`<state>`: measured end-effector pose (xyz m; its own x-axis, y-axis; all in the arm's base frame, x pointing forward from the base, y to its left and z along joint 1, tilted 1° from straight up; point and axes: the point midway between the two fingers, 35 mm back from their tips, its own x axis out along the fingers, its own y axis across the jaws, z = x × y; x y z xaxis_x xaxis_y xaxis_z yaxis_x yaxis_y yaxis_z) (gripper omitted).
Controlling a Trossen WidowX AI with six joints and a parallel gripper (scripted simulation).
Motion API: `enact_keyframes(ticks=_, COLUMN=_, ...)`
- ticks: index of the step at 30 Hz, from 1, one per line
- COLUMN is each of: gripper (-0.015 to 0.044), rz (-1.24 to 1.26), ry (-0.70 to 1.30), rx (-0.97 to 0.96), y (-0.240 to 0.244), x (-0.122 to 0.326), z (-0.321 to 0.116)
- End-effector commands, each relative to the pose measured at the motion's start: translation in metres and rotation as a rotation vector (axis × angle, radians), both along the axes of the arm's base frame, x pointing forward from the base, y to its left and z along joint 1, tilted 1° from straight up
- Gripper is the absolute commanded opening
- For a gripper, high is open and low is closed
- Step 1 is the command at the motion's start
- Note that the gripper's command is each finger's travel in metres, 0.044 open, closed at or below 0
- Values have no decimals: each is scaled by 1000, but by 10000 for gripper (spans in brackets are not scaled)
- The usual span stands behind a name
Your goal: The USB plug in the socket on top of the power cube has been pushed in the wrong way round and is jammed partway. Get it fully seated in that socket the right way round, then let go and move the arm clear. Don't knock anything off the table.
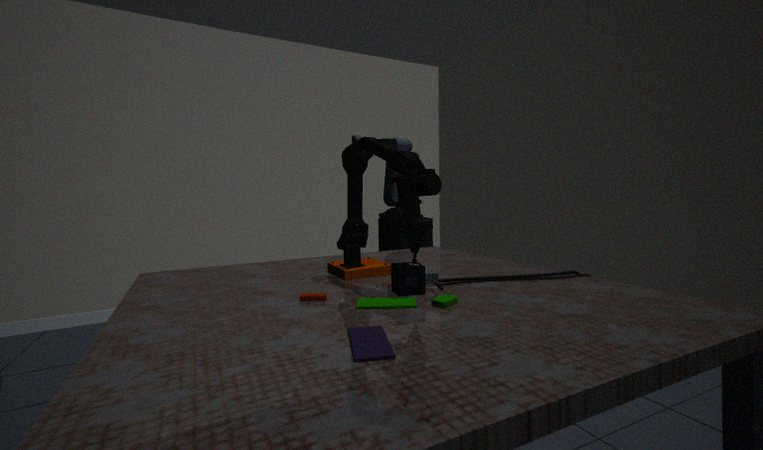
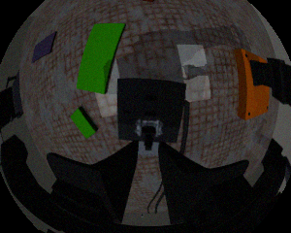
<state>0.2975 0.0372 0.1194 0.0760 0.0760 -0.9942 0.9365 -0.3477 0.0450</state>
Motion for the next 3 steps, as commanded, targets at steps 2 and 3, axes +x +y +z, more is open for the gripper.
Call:
enact_keyframes(ticks=2, gripper=95, rz=0, ry=-1, rx=0, y=0, x=0, z=6)
enact_keyframes(ticks=3, gripper=95, rz=0, ry=-1, rx=0, y=0, x=0, z=7)
